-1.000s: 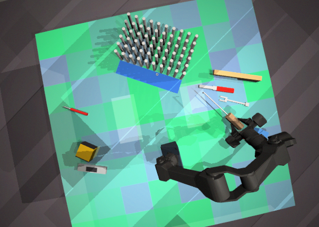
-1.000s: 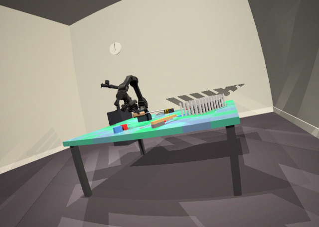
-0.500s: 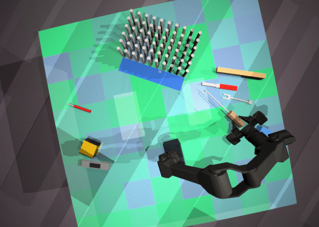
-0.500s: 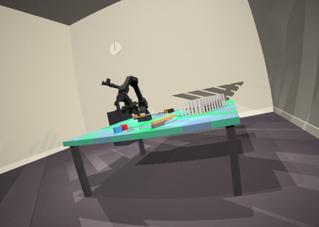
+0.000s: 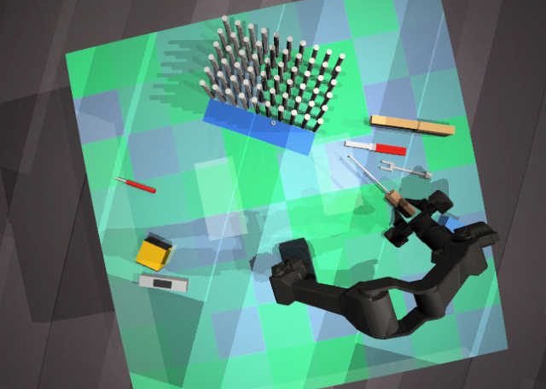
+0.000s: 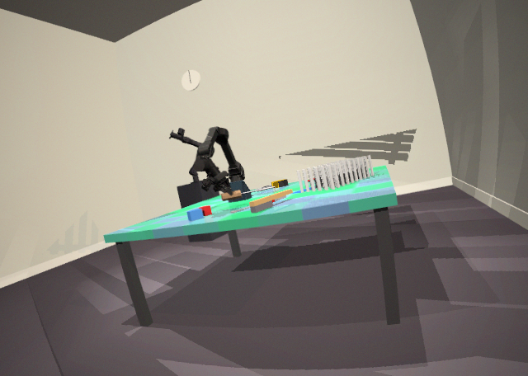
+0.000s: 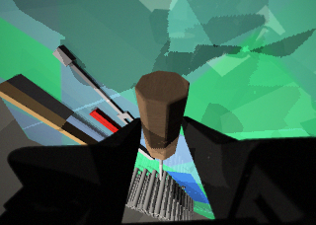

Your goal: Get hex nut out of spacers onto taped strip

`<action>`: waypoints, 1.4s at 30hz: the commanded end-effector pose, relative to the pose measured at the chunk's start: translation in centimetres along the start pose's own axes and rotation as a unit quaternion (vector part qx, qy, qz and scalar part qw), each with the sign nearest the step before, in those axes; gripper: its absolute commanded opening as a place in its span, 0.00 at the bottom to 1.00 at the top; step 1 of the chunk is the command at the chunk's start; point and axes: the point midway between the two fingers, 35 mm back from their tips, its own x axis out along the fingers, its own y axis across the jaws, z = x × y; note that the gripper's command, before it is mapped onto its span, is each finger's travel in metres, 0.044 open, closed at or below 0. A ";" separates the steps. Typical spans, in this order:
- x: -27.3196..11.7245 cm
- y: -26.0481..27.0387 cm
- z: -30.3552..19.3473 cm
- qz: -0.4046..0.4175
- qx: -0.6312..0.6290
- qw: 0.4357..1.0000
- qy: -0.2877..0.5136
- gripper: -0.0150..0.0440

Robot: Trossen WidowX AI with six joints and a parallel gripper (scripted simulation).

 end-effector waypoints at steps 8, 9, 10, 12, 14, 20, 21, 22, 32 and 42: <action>1.1 -0.6 0.2 0.000 0.004 1.000 0.005 0.25; 1.1 -0.6 0.2 0.000 0.004 1.000 0.005 0.25; 1.2 -0.7 0.2 0.000 0.004 1.000 0.005 0.25; 1.4 -0.7 0.2 0.000 0.004 1.000 0.005 0.25; 1.5 -0.8 0.3 0.000 0.004 1.000 0.005 0.25; 2.0 -1.1 0.4 0.000 0.004 1.000 0.005 0.25; 2.1 -1.1 0.5 0.000 0.004 1.000 0.005 0.25; 2.2 -1.2 0.5 0.000 0.004 1.000 0.005 0.25; 2.9 -1.6 0.7 0.000 0.004 1.000 0.006 0.25; 3.2 -1.6 1.0 0.000 0.000 1.000 0.000 0.30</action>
